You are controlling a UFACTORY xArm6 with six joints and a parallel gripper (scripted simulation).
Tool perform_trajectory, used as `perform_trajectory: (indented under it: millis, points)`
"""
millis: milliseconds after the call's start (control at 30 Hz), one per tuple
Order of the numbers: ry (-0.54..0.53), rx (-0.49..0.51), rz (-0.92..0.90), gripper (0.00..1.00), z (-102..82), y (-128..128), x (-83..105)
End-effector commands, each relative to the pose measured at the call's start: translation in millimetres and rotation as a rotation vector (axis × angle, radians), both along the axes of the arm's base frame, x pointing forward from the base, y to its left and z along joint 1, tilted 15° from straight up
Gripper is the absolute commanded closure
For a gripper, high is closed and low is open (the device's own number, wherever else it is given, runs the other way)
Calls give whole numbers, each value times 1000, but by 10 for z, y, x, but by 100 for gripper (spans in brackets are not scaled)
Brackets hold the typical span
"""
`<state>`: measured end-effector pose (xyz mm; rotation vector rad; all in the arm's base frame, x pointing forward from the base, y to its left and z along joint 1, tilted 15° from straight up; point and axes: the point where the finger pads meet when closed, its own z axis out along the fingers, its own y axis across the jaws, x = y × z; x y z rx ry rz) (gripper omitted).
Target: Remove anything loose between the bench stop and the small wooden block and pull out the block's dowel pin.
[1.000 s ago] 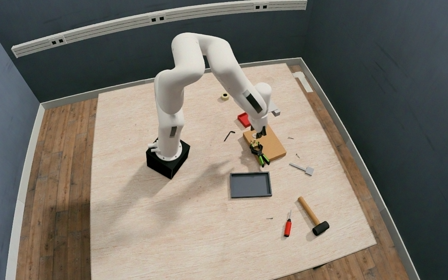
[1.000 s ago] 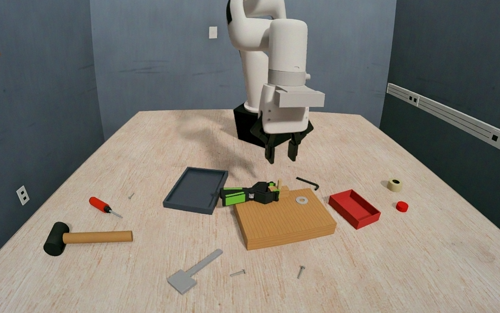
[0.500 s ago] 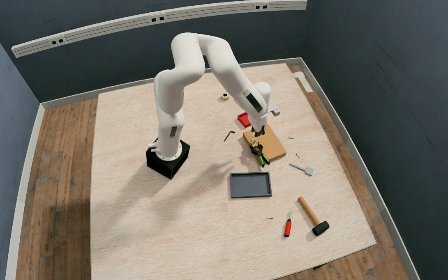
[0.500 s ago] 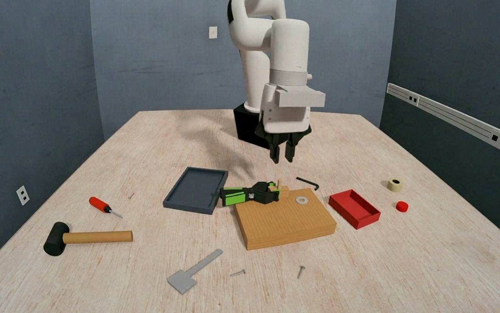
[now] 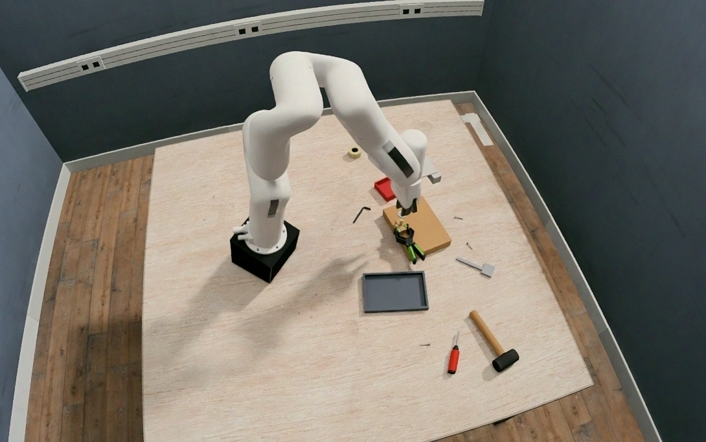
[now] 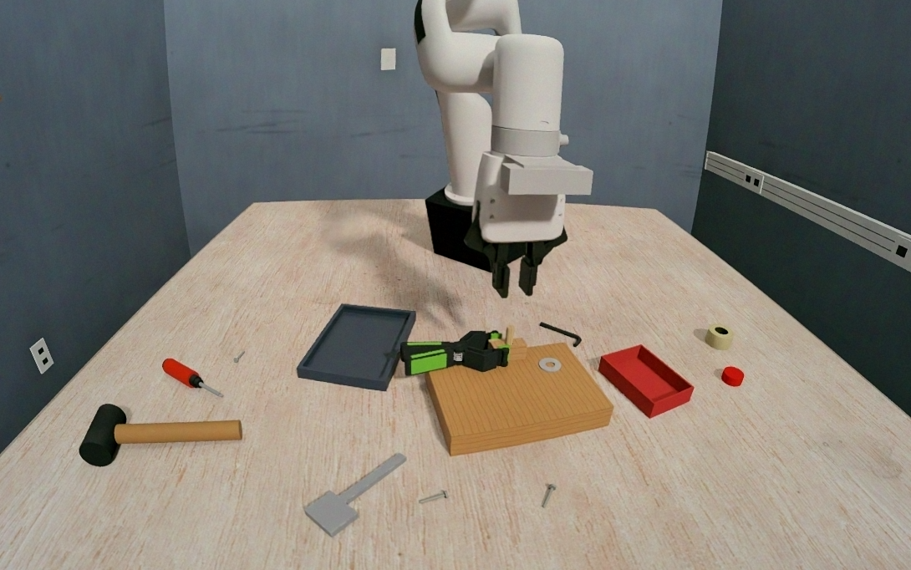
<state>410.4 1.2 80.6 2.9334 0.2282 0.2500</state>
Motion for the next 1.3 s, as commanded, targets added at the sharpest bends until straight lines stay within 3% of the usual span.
perform_trajectory:
  millis: [0,467,1267]
  points:
    - [-4,0,0,72,12,2,12]
    - [-4,0,0,72,-35,-5,21]
    - [-4,0,0,72,-267,-40,64]
